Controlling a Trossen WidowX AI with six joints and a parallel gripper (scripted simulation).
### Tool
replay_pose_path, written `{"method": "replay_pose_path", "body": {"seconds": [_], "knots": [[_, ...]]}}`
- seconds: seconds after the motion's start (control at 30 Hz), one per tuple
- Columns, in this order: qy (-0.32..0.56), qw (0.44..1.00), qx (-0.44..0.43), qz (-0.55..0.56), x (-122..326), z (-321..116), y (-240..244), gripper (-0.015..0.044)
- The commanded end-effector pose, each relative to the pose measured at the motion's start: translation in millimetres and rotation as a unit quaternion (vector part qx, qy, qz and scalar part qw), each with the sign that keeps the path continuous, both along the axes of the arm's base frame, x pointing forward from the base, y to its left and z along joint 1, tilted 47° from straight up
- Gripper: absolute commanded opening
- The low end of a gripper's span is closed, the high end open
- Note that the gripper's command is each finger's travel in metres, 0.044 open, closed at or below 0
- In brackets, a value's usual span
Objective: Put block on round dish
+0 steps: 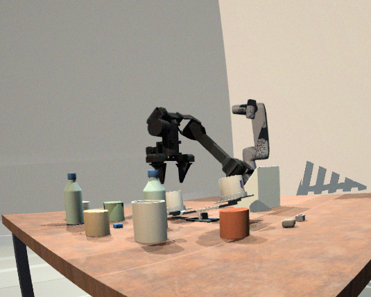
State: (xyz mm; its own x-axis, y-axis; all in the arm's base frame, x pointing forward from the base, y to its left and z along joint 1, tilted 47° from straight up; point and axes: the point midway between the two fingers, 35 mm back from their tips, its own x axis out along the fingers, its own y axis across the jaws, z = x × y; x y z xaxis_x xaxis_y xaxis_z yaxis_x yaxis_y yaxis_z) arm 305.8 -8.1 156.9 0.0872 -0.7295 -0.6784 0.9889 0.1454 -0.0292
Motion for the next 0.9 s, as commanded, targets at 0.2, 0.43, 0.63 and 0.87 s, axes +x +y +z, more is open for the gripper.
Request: {"method": "replay_pose_path", "body": {"seconds": [0.2, 0.43, 0.63, 0.87], "knots": [[-0.005, 1.000, 0.005, -0.011, 3, -10, -12, 0.0440], [-0.005, 1.000, 0.005, -0.011, 4, -16, -17, 0.0440], [-0.005, 1.000, 0.006, -0.011, 5, -22, -24, 0.0440], [-0.005, 1.000, 0.006, -0.011, 7, -30, -32, 0.0440]]}}
